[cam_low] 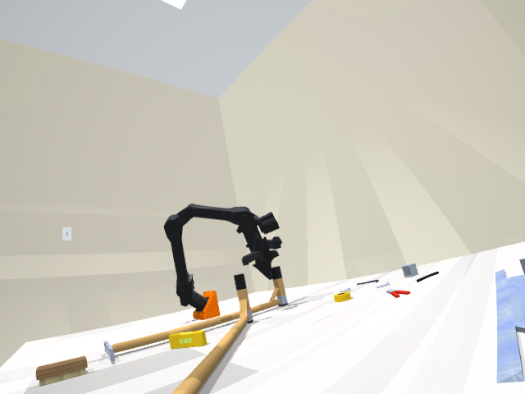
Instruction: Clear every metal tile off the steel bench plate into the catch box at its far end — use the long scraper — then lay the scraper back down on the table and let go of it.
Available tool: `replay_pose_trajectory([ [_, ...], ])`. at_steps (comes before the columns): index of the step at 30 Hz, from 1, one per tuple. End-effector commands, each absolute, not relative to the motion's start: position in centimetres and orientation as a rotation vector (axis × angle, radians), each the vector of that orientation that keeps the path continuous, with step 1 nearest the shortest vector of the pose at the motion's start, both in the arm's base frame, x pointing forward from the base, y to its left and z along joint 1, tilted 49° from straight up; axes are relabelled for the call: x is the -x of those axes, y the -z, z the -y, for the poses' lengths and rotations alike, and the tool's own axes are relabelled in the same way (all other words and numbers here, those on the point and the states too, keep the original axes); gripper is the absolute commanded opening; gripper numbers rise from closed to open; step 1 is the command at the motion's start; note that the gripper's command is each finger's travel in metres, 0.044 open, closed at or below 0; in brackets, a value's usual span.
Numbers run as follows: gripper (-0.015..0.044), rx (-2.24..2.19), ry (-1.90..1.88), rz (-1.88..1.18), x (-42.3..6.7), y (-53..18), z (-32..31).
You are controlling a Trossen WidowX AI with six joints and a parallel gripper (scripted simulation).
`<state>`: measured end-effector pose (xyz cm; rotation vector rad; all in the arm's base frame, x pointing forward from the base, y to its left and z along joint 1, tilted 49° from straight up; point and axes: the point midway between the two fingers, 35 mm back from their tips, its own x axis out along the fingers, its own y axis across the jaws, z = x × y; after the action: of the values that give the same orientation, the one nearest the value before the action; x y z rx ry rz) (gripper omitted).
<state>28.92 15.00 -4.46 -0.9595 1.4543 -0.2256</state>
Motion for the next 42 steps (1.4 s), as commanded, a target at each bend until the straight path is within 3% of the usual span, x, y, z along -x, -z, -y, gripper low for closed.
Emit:
replay_pose_trajectory([
  [1, 0.0, 0.968, 0.227, -1.456, -28.7, 4.9, -14.2],
  [12, 0.0, 0.969, 0.228, -1.456, -28.4, 6.0, -12.9],
  [42, 0.0, 0.962, 0.218, -1.456, -27.7, 8.9, -16.5],
])
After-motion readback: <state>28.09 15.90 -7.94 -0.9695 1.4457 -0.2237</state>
